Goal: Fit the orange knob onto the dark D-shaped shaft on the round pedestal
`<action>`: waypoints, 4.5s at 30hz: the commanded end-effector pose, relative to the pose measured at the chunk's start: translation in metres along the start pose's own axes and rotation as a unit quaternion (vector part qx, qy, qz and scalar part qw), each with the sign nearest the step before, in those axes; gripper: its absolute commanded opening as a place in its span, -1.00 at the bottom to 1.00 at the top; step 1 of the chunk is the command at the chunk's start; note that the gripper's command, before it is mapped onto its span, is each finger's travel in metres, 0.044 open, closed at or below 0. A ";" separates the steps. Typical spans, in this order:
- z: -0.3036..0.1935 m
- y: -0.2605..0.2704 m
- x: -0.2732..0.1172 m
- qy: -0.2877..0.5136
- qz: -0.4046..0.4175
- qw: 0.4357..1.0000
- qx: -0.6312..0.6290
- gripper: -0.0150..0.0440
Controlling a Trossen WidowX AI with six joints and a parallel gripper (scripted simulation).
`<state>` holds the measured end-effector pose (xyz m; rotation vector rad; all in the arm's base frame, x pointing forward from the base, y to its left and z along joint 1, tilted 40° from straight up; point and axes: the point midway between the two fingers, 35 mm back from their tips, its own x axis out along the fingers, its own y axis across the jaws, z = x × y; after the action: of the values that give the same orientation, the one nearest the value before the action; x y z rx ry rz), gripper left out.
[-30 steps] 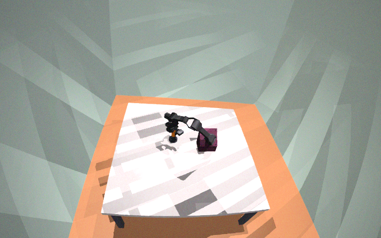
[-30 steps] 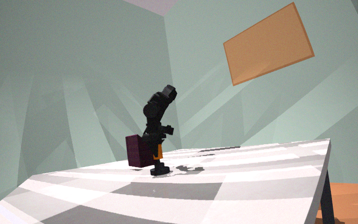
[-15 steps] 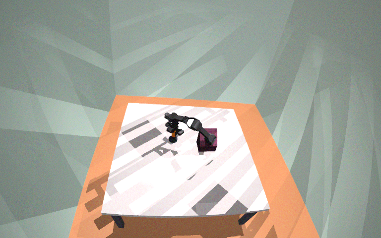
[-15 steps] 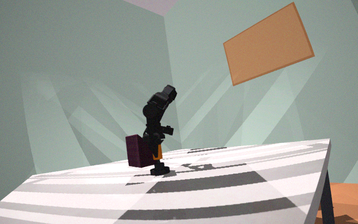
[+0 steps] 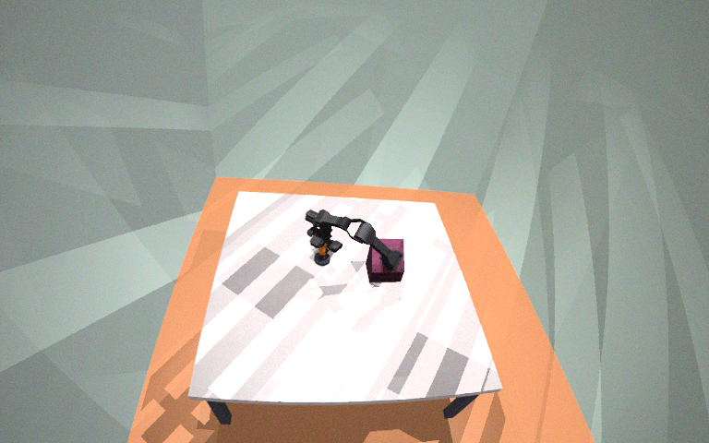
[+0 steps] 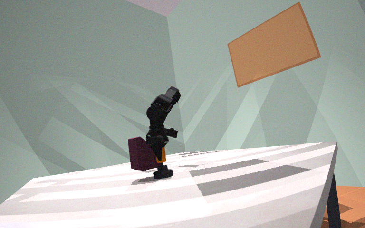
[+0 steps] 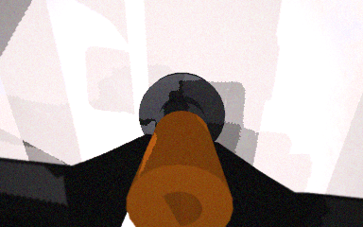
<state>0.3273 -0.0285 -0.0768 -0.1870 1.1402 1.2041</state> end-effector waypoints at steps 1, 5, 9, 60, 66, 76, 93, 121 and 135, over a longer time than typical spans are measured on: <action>-0.001 0.000 0.000 -0.001 -0.001 1.000 0.002 -0.49; -0.001 0.000 0.000 -0.001 -0.001 1.000 0.002 -0.49; -0.002 0.002 -0.002 -0.001 -0.001 1.000 0.002 -0.49; 0.000 0.003 -0.006 0.000 -0.001 0.979 -0.206 -0.49; -0.001 0.001 -0.003 0.000 -0.001 0.978 -0.206 -0.49; 0.000 -0.002 -0.004 0.000 -0.001 0.978 -0.206 -0.49; 0.000 0.002 0.000 -0.001 -0.001 0.978 -0.206 -0.49; -0.001 -0.002 -0.005 0.000 -0.001 0.952 -0.307 -0.49; 0.000 0.001 -0.003 0.000 -0.001 0.952 -0.307 -0.49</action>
<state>0.3258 -0.0298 -0.0762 -0.6497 0.7359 1.5315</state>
